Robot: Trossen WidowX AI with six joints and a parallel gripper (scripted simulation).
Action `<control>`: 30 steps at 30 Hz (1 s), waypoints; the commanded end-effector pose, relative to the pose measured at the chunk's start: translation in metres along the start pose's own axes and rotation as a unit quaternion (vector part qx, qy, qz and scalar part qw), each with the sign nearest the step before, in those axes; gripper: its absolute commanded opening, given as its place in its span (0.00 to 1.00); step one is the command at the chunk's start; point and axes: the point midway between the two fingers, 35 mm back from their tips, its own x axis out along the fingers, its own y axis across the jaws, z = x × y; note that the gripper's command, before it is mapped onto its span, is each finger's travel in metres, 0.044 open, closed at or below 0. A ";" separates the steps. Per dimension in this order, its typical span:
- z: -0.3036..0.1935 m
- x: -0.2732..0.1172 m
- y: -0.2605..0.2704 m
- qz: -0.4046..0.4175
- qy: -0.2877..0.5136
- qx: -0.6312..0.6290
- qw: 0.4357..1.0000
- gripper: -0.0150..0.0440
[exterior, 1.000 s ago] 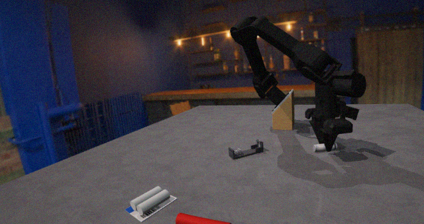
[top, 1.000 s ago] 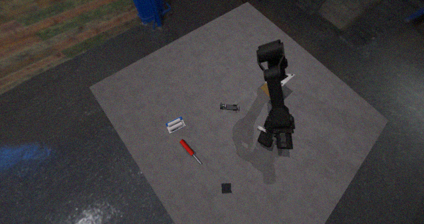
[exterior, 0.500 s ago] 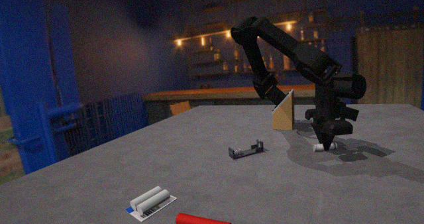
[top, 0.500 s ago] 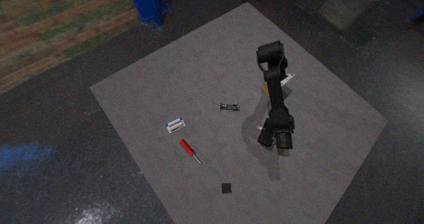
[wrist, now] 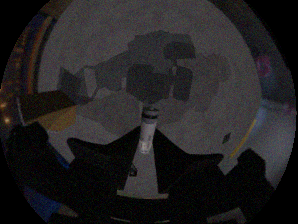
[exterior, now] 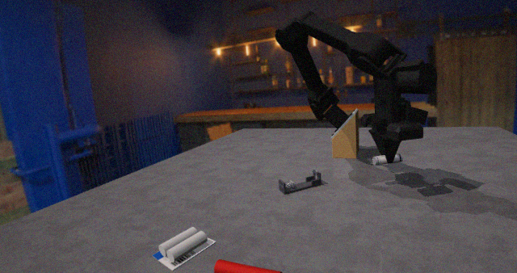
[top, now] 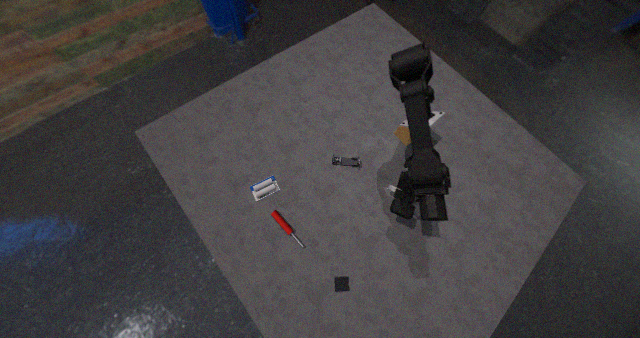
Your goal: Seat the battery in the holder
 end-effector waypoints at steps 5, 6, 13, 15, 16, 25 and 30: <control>-0.071 -0.016 -0.002 -0.008 -0.006 -0.048 0.999 0.36; -0.080 -0.017 -0.001 -0.009 -0.007 -0.055 0.998 0.36; -0.141 -0.022 0.013 -0.011 -0.004 -0.116 0.993 0.36; -0.158 -0.023 0.020 -0.011 -0.002 -0.135 0.991 0.36; -0.167 -0.023 0.023 -0.011 0.000 -0.144 0.989 0.36; -0.201 -0.023 0.043 -0.011 0.006 -0.187 0.982 0.36; -0.200 -0.014 0.044 -0.005 -0.021 -0.185 0.983 0.36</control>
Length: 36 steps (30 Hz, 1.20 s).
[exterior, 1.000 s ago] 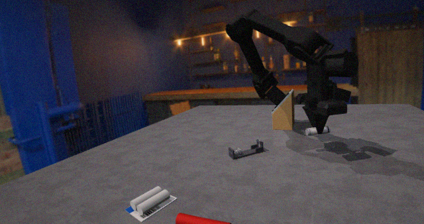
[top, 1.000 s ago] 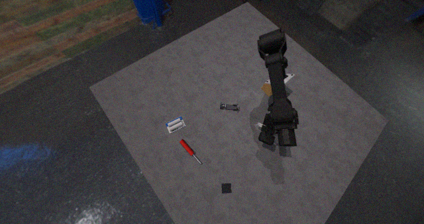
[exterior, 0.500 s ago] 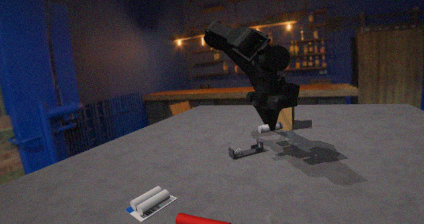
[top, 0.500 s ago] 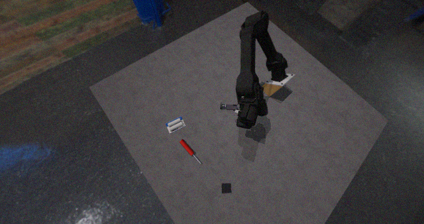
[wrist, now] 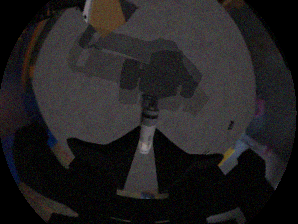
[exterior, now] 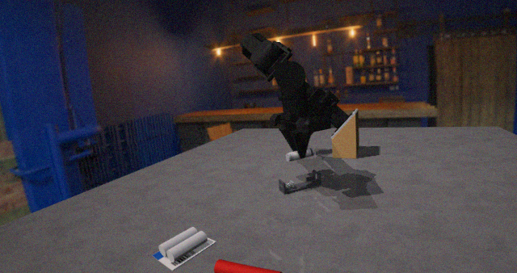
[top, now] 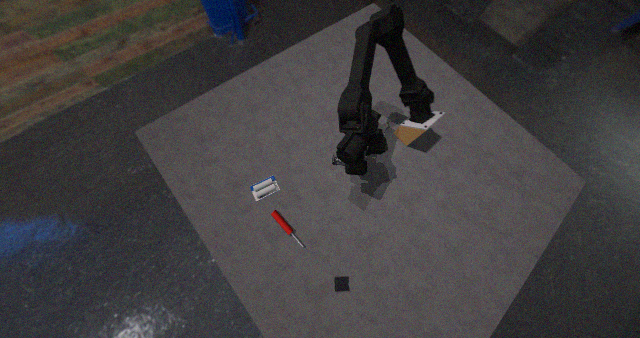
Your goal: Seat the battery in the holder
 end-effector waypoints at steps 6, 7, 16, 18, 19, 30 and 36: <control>0.003 0.027 0.002 0.003 -0.083 0.003 0.997 0.36; 0.004 0.030 0.002 0.003 -0.094 0.003 0.996 0.36; 0.004 0.038 0.002 0.005 -0.126 0.005 0.992 0.36; 0.003 0.039 0.002 0.005 -0.135 0.005 0.991 0.36; 0.003 0.039 0.002 0.006 -0.139 0.005 0.990 0.36; -0.001 0.046 0.002 0.007 -0.189 0.006 0.982 0.36; -0.004 0.049 0.003 0.007 -0.215 0.007 0.977 0.36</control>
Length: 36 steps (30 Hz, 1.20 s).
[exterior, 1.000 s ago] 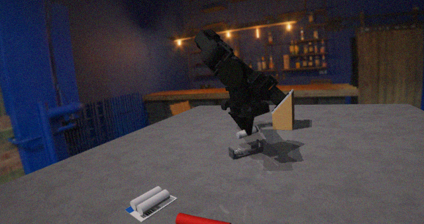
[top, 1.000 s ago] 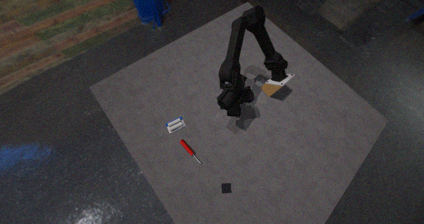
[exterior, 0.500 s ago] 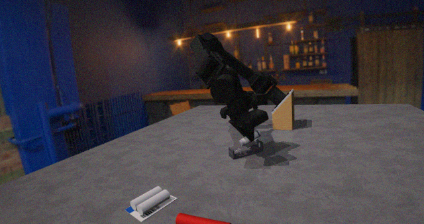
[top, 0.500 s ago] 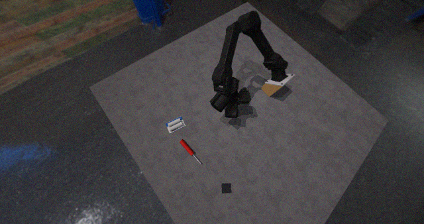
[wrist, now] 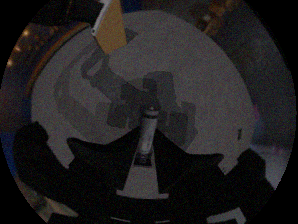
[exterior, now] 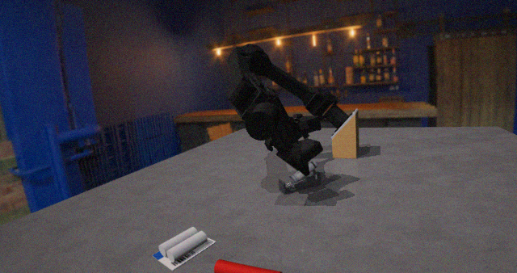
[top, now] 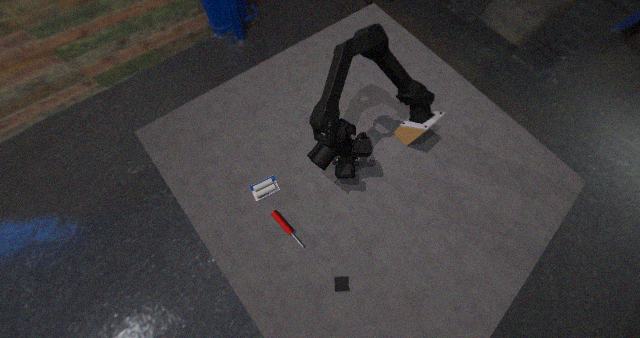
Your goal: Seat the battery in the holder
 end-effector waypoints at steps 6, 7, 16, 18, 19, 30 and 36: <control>-0.004 0.004 0.000 0.001 -0.040 -0.002 0.999 0.36; -0.004 0.004 0.000 0.001 -0.044 -0.001 0.999 0.36; -0.009 0.003 0.000 0.001 -0.046 -0.001 0.999 0.36; -0.011 0.003 0.000 0.002 -0.046 -0.002 0.999 0.36; -0.011 0.003 0.000 0.002 -0.046 -0.002 0.999 0.36; -0.019 0.000 0.000 0.002 -0.047 -0.001 0.999 0.36; -0.023 -0.002 -0.001 0.003 -0.048 -0.001 0.999 0.36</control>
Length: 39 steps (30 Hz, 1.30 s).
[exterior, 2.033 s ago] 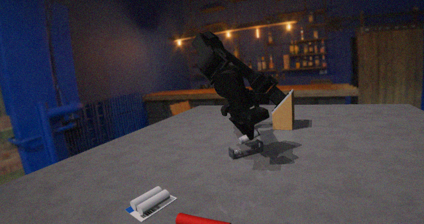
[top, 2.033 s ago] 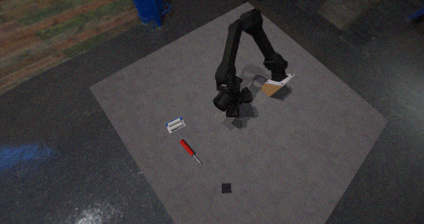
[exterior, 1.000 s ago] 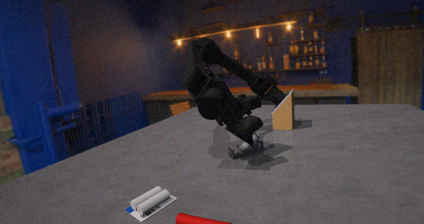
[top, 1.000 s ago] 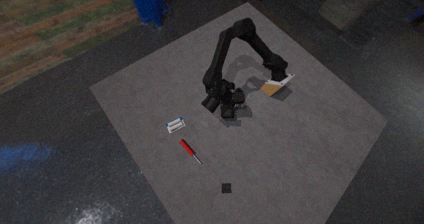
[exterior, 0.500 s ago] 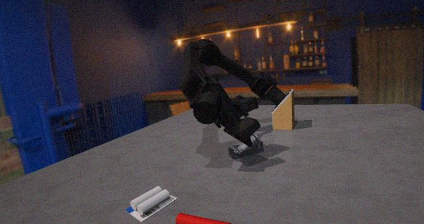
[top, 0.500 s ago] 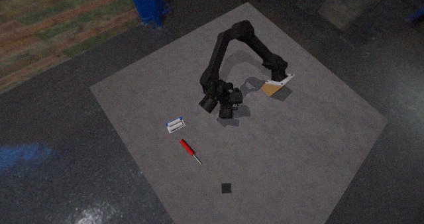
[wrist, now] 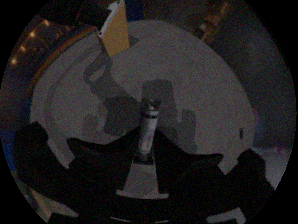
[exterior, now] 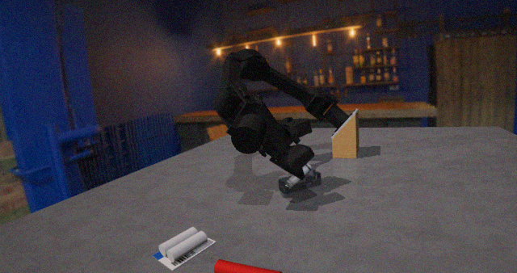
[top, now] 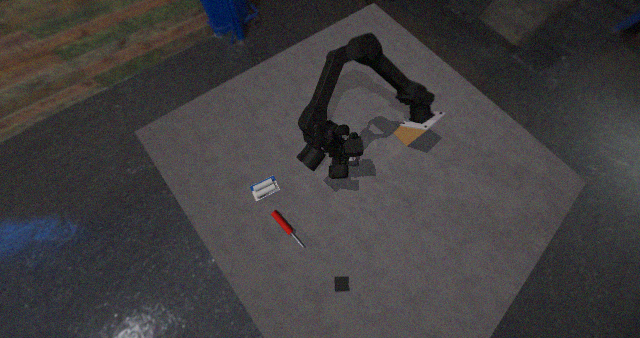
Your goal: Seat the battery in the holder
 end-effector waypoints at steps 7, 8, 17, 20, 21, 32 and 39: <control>-0.009 -0.004 -0.001 0.000 0.002 0.001 1.000 0.36; -0.009 -0.004 -0.001 0.000 0.002 0.001 1.000 0.36; -0.009 -0.002 -0.001 0.001 0.018 0.001 1.000 0.36; -0.009 -0.001 -0.002 0.001 0.027 0.001 1.000 0.36; -0.009 -0.001 -0.002 0.001 0.031 0.001 1.000 0.36; -0.008 0.003 -0.004 0.001 0.064 -0.003 0.998 0.36; -0.007 0.006 -0.005 0.001 0.085 -0.004 0.996 0.36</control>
